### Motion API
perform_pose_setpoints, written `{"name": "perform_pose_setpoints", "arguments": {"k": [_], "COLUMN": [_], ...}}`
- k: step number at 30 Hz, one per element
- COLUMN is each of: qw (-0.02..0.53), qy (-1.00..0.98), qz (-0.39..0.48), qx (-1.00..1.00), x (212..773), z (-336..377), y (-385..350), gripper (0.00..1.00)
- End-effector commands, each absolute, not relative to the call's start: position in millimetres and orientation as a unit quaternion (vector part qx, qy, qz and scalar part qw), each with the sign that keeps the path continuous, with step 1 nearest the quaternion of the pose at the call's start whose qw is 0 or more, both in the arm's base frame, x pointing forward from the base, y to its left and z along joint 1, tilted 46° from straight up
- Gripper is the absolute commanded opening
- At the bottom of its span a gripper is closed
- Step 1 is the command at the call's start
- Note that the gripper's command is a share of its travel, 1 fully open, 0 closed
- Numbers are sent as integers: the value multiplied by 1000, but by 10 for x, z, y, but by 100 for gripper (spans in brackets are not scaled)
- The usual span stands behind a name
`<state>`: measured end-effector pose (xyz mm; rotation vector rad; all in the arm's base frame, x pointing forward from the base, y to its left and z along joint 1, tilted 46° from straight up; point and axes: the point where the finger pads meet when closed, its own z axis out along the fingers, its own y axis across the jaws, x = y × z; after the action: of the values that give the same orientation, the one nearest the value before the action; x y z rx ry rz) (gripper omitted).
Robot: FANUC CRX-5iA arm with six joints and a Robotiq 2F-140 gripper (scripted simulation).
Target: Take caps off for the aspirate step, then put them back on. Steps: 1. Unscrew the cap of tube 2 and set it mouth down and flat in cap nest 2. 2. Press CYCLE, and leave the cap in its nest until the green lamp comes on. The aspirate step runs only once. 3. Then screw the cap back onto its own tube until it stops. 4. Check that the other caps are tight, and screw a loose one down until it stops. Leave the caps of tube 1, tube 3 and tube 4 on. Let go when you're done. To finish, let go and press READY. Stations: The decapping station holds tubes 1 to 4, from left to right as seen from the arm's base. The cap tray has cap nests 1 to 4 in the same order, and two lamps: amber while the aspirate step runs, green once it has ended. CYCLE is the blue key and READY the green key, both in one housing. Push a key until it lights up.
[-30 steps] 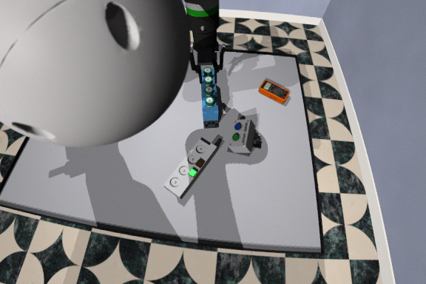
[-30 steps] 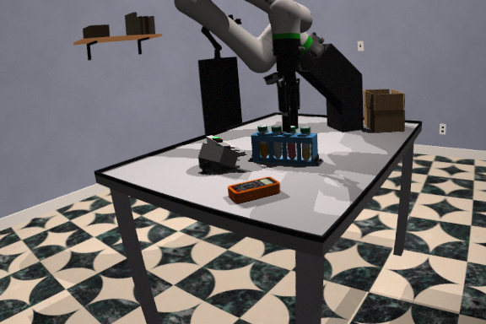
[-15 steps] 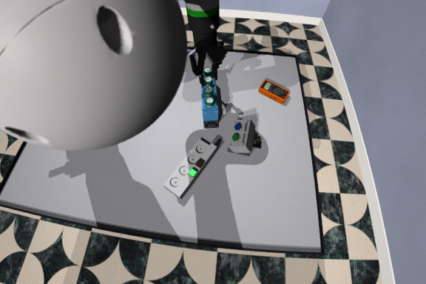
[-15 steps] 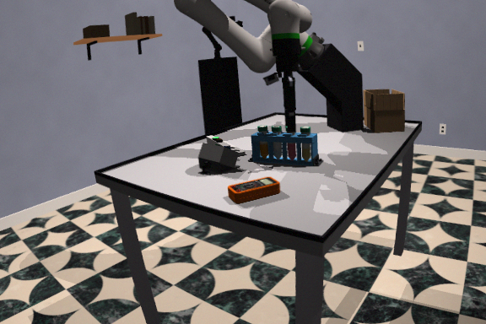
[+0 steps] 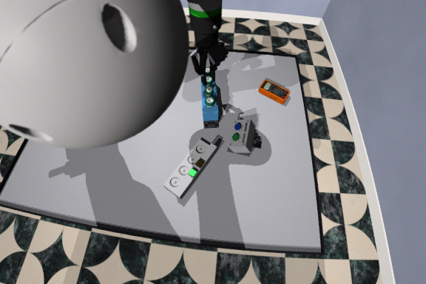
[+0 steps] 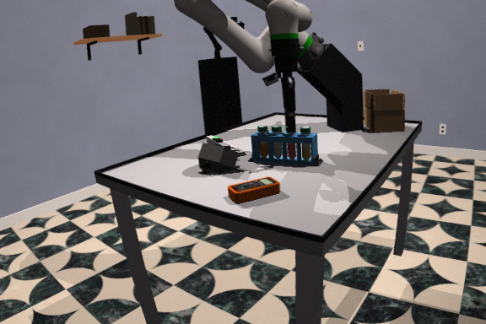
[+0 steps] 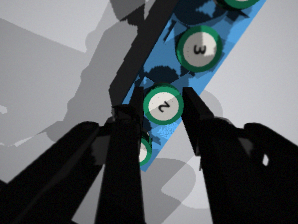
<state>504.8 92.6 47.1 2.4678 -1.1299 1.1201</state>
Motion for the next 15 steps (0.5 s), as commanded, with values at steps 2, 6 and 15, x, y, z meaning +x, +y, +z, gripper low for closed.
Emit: {"name": "perform_pose_setpoints", "arguments": {"k": [2,6,15], "qw": [102,64,-5], "qy": [-383,-464,-595], "qz": [380,388,393], "qx": [836,794,701], "x": [5049,5050,5049], "z": [475,475,476], "y": [932,932,932], "gripper": [30,30,30]}}
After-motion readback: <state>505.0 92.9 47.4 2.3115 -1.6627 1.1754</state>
